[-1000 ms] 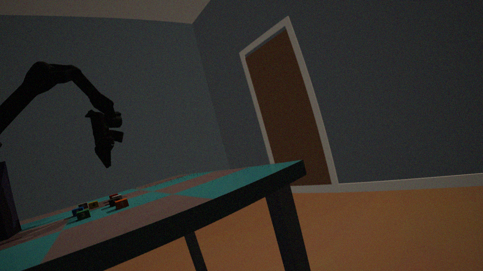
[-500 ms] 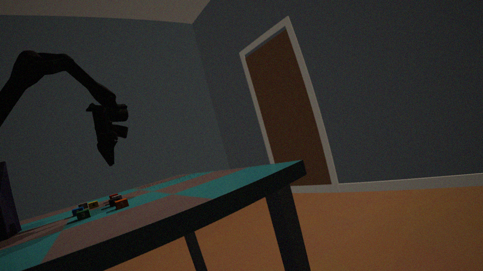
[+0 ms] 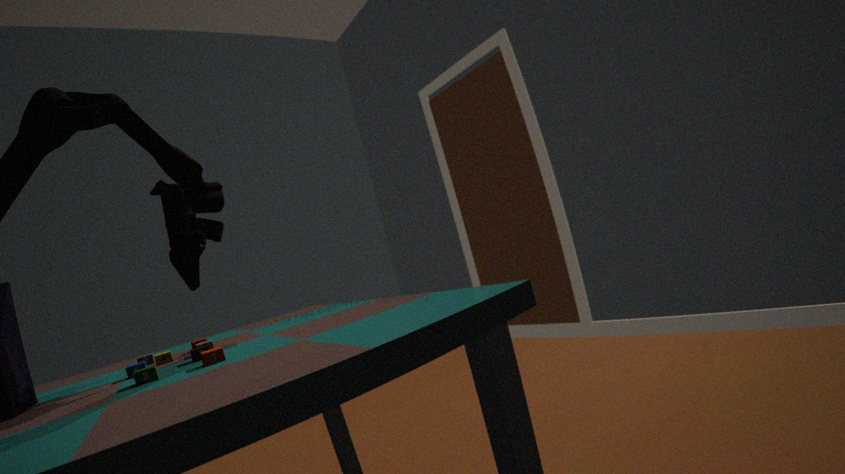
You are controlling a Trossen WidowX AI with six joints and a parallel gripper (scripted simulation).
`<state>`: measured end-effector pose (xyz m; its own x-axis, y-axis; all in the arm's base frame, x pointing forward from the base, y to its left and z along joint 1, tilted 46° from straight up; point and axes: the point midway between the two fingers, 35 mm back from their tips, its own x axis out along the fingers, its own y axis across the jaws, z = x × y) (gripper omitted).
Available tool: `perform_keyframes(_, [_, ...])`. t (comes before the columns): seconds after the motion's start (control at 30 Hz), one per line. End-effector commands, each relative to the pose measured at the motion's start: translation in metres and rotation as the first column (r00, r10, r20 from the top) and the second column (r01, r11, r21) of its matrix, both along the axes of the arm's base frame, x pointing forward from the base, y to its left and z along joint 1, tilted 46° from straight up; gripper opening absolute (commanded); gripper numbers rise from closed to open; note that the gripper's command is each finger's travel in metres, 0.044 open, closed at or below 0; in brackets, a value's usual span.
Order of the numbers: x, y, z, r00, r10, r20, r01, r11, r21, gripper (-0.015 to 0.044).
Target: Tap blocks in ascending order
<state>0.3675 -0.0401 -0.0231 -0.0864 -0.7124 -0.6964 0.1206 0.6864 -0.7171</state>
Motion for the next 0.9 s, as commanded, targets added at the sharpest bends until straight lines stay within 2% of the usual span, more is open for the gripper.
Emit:
perform_keyframes(0.0, [-0.005, -0.015, 0.015, 1.000, -0.001, -0.002, 0.001, 1.000, -0.002, 0.0400])
perform_keyframes(0.17, [-0.028, -0.057, 0.060, 1.000, -0.001, -0.004, 0.001, 1.000, -0.006, 0.0400])
perform_keyframes(0.87, [-0.029, -0.058, 0.062, 1.000, -0.001, -0.004, 0.001, 1.000, -0.006, 0.0400])
